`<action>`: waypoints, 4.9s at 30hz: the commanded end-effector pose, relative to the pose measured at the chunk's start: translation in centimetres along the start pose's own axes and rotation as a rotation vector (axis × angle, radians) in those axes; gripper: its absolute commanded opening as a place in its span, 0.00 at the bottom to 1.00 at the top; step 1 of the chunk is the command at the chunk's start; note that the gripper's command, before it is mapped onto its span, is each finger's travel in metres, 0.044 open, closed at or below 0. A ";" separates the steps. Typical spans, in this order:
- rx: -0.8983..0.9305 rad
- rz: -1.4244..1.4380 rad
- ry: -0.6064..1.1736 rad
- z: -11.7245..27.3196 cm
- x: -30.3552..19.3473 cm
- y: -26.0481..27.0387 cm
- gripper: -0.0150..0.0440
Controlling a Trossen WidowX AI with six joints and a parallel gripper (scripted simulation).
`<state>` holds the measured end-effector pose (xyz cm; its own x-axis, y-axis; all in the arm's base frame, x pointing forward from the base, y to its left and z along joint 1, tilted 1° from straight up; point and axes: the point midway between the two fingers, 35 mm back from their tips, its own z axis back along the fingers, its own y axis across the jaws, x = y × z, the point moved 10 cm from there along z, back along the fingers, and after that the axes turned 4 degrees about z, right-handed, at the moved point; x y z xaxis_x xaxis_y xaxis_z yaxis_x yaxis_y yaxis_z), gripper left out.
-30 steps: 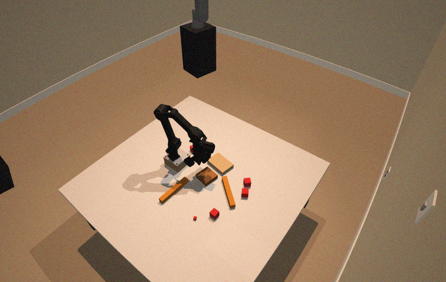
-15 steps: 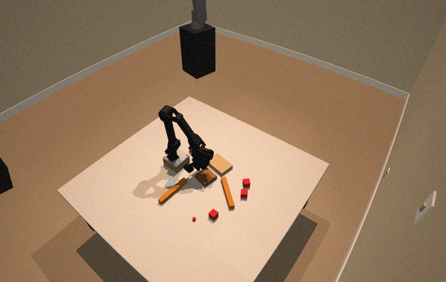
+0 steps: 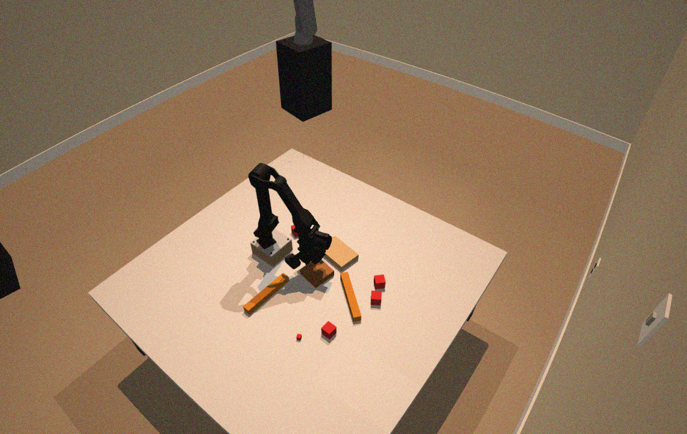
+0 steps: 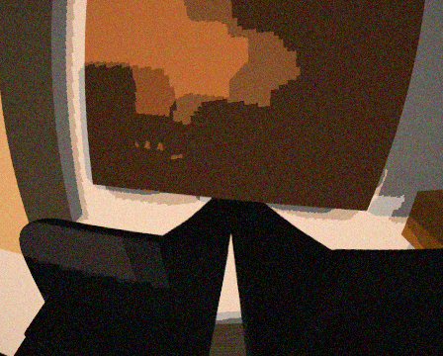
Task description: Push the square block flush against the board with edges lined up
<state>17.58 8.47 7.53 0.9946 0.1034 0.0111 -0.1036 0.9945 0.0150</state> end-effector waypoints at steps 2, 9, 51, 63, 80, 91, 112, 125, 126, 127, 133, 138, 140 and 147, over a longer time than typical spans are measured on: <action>0.007 0.004 -0.003 0.0 1.1 0.0 0.25; 0.007 0.004 -0.003 0.0 1.3 0.0 0.25; 0.007 0.004 -0.001 5.3 -3.4 0.2 0.25; 0.007 0.125 -0.002 5.7 -2.6 -0.1 0.25; 0.003 0.717 -0.005 6.0 1.5 -2.5 0.25; -0.001 1.099 -0.006 5.9 3.9 -4.8 0.25; -0.006 1.569 -0.006 5.6 6.6 -8.3 0.25; -0.006 1.569 -0.005 0.0 6.5 -8.3 0.25; -0.006 1.569 -0.006 0.0 6.5 -8.2 0.25; -0.006 1.569 -0.006 0.0 6.6 -8.2 0.25; -0.005 1.569 -0.006 0.0 6.7 -7.3 0.25; -0.005 1.569 -0.007 0.0 6.8 -6.5 0.25; -0.005 1.569 -0.007 0.0 6.8 -6.1 0.25; -0.004 1.569 -0.008 0.0 6.9 -5.0 0.25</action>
<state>24.95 3.42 7.55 -0.1022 0.9947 0.0122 -0.9947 -0.1020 -0.0164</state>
